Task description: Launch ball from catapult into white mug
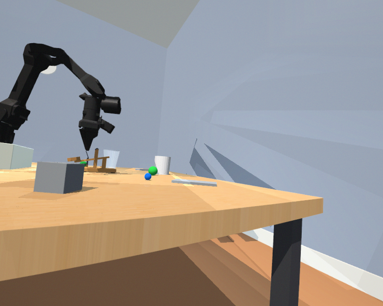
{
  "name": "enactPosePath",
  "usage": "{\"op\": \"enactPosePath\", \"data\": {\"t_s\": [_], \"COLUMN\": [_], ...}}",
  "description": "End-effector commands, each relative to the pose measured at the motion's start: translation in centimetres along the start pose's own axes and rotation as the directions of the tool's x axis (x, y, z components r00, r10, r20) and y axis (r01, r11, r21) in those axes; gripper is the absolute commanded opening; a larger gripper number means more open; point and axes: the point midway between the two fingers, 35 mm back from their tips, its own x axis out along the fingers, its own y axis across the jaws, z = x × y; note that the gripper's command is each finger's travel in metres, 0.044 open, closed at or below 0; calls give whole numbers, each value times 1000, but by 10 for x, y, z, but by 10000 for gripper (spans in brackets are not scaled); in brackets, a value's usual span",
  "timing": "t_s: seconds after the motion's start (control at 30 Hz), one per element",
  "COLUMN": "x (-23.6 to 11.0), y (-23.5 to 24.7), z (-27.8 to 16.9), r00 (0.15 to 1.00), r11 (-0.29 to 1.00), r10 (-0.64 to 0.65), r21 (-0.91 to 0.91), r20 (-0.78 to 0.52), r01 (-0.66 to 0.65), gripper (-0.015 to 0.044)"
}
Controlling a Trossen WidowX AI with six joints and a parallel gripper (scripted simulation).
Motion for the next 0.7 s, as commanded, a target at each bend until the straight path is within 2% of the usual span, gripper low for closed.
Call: {"op": "enactPosePath", "data": {"t_s": [0.0, 0.67], "x": [25, 46], "y": [-22, -31], "z": [-47, -52], "r00": [1000, 1000], "r11": [1000, 1000], "r10": [8, 8], "r21": [13, 16], "r20": [-9, -9], "r01": [-8, -8], "gripper": [300, 300]}}
